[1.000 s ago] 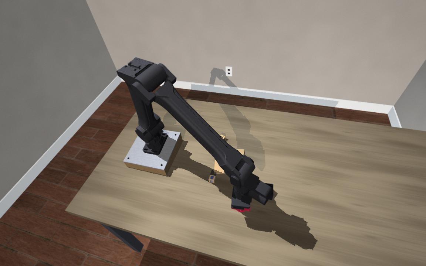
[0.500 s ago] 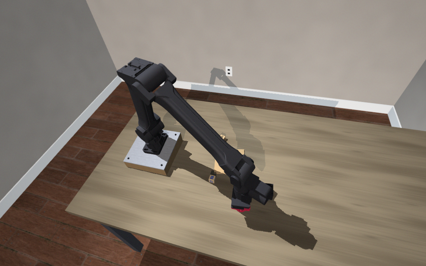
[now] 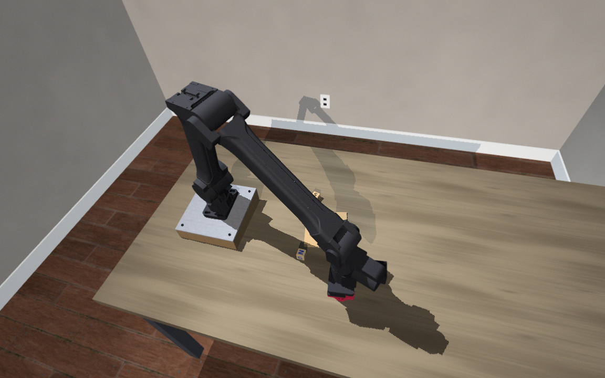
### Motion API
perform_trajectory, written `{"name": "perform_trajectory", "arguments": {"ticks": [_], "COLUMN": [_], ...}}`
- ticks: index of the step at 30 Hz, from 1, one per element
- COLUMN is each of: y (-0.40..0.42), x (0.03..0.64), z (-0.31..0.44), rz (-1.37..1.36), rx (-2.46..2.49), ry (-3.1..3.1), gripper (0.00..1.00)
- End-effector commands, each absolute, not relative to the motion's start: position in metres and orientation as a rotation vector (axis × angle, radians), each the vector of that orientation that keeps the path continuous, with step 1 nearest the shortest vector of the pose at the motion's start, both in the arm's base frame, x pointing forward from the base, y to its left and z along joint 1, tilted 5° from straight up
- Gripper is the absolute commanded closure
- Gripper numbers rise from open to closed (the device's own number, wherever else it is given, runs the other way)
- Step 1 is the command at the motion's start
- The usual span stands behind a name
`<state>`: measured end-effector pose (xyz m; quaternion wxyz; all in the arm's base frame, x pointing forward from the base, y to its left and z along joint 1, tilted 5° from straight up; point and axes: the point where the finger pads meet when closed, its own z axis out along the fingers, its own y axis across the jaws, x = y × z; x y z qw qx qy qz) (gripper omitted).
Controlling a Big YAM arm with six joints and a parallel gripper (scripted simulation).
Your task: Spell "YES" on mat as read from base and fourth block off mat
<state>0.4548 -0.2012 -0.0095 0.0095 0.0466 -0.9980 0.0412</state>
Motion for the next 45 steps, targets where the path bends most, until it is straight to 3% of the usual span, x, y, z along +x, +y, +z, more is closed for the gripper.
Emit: {"name": "perform_trajectory", "arguments": {"ticks": [1,45], "y": [-0.207,-0.207], "x": [0.458,0.452], "z": [0.003,-0.03], "rz": [0.16,0.135], "rx": [0.153,0.152], "ry": [-3.15,-3.12], "gripper": [0.41,0.41]}}
